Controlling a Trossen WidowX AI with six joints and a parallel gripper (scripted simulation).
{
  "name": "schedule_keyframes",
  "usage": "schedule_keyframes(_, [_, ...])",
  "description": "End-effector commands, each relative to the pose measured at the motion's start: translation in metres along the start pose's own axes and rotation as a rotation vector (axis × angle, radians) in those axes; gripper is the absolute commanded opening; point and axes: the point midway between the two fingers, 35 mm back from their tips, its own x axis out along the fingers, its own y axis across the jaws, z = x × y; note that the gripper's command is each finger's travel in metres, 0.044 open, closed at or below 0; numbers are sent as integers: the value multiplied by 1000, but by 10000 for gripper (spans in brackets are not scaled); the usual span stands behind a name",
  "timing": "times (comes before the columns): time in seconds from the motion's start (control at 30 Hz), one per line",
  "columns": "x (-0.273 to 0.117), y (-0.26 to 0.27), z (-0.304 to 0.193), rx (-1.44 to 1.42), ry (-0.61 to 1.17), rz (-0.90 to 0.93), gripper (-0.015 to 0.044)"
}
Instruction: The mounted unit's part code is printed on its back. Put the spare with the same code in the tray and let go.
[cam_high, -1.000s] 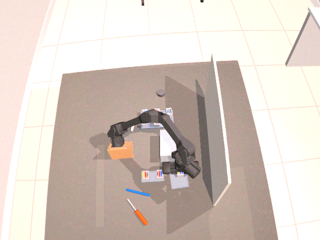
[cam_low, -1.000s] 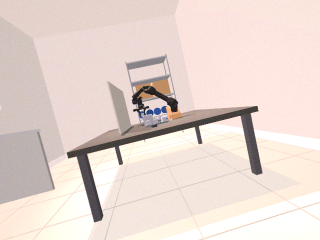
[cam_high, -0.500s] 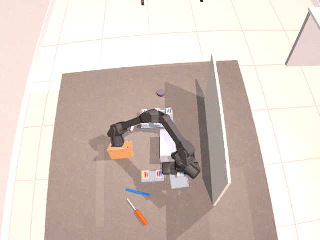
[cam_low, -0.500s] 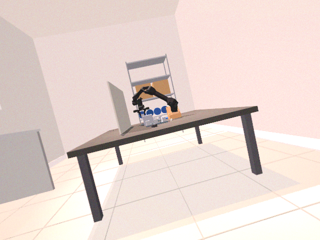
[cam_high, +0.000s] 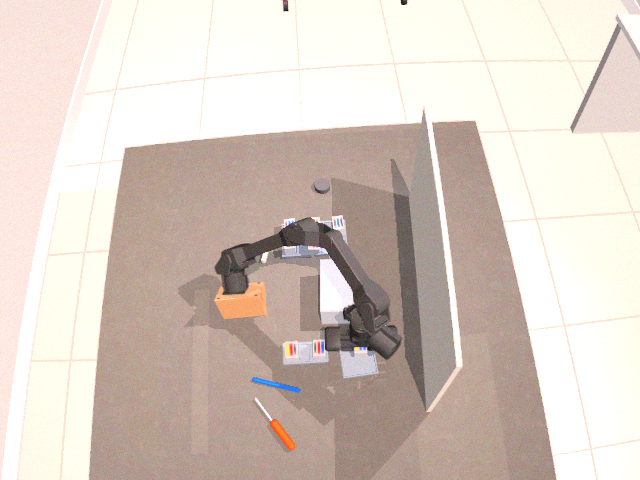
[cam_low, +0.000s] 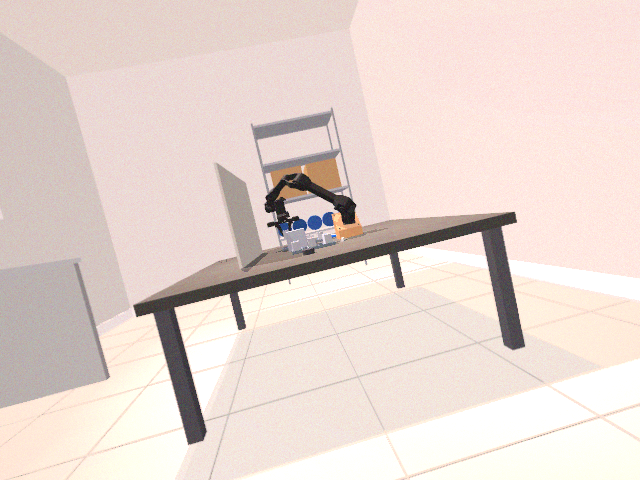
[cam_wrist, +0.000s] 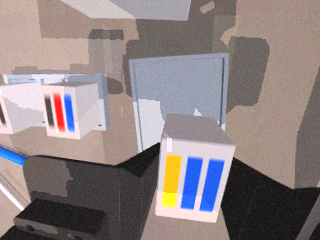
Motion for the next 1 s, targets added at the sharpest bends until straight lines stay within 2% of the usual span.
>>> schedule_keyframes(0.0, [3, 1, 0, 8, -4, -1, 0])
schedule_keyframes(0.97, [26, 2, 2, 7, -6, -1, 0])
